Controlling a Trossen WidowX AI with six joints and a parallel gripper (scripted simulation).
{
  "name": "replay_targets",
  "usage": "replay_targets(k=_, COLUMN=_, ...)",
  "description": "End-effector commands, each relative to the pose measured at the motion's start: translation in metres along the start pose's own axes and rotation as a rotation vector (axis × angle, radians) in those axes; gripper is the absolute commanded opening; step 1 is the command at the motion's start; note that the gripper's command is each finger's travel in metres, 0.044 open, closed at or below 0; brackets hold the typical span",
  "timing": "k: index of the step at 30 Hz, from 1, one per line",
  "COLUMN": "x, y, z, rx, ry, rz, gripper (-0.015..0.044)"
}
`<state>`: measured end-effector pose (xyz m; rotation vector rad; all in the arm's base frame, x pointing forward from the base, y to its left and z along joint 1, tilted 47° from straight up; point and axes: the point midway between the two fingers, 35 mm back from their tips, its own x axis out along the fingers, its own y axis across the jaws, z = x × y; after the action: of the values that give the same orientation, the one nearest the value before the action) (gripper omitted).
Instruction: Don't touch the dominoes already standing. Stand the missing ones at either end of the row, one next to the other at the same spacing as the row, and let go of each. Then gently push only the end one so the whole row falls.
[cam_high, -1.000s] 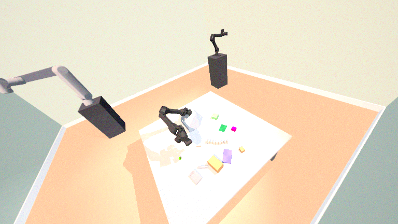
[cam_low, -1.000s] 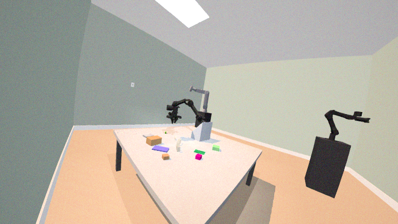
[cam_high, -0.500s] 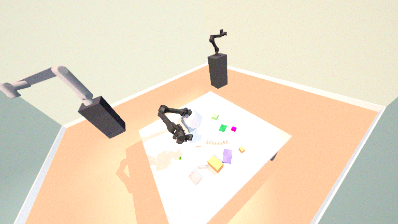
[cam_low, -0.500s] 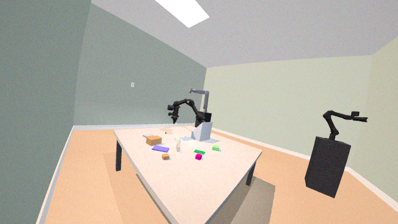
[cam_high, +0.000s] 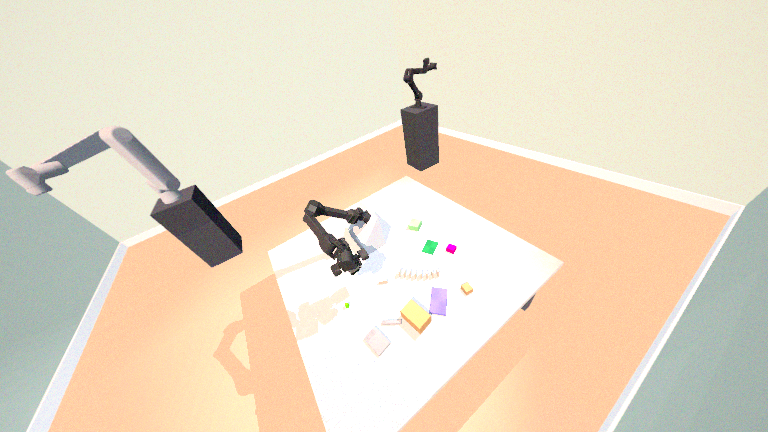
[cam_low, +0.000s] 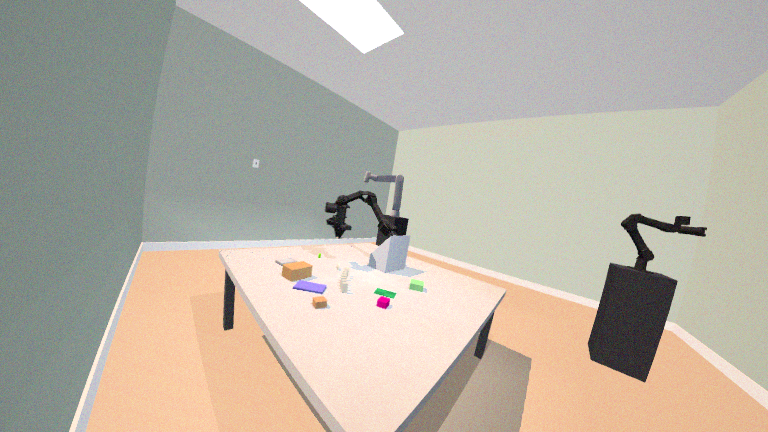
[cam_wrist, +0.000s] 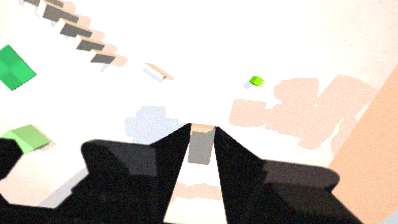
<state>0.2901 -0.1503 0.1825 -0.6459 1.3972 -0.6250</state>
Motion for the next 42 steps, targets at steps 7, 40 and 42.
replay_targets(k=7, x=0.001, y=-0.001, z=-0.007, rx=-0.261, ry=0.000, rz=0.007, gripper=0.0107)
replay_targets(k=40, x=0.070, y=0.033, z=0.011, rx=-0.105, ry=-0.518, rz=0.481, gripper=0.0107)
replay_targets(k=42, x=0.071, y=0.032, z=0.012, rx=-0.099, ry=-0.567, rz=0.493, gripper=0.0107)
